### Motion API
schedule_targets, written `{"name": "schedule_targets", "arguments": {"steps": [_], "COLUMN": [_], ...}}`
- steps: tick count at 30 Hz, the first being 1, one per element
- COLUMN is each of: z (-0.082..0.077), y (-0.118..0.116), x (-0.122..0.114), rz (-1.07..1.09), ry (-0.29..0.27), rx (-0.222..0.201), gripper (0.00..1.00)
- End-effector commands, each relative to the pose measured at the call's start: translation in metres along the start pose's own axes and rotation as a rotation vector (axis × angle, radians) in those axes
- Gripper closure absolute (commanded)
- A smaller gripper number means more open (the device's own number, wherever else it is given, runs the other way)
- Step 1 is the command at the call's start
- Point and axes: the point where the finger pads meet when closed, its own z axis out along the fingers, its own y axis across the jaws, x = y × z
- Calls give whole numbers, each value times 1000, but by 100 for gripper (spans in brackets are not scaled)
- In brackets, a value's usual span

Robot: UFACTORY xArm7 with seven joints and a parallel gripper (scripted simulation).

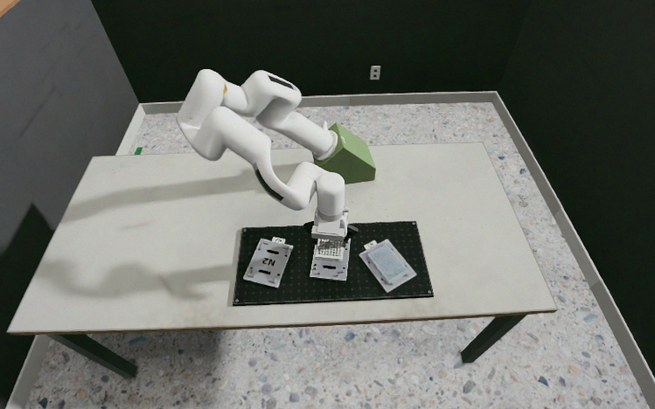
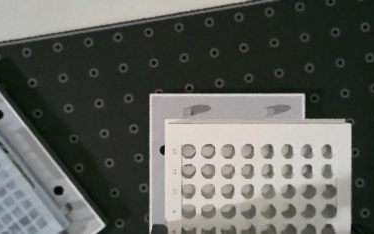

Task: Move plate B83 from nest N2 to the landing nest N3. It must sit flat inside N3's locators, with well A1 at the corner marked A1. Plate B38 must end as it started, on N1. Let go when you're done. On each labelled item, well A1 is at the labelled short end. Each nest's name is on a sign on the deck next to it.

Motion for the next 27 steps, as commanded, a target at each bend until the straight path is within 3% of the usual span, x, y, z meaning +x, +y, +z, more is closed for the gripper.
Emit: {"name": "schedule_targets", "arguments": {"steps": [1, 27], "z": [2, 42], "y": [-2, -2], "x": [2, 2], "rz": [0, -1], "ry": [6, 6], "rx": [5, 5], "gripper": [100, 100]}}
